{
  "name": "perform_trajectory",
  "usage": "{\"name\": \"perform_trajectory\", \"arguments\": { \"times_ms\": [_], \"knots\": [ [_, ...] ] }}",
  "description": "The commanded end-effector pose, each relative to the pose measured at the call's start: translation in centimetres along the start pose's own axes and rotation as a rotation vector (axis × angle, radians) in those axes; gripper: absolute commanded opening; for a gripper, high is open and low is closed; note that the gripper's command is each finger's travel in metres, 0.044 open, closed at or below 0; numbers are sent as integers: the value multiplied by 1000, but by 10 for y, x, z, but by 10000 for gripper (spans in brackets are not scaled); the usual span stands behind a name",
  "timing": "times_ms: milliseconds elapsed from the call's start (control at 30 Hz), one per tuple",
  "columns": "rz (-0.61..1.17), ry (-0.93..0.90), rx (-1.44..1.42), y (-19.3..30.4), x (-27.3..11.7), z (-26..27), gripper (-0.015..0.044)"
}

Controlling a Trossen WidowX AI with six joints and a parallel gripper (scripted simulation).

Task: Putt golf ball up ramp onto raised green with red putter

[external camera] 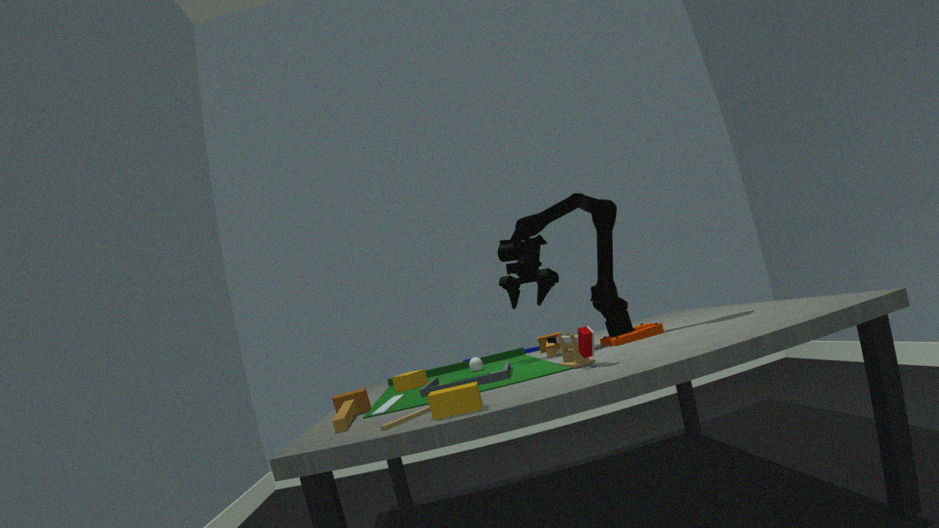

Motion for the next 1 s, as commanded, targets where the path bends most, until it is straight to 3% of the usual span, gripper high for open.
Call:
{"name": "perform_trajectory", "arguments": {
  "times_ms": [0,633,967],
  "knots": [
    [28,-90,-138,-31,27,18,440],
    [120,-355,-801,-126,108,178,440],
    [122,-361,-824,-123,118,184,440]
  ]
}}
Point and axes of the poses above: the point midway between the two fingers, 35 mm back from their tips, its own x axis out along the fingers, its own z axis across the jaws, y = z × x, the point moved 3 cm from there along -x, back along the fingers, and after that the axes turned 6 degrees about x, right-handed, at the moved point
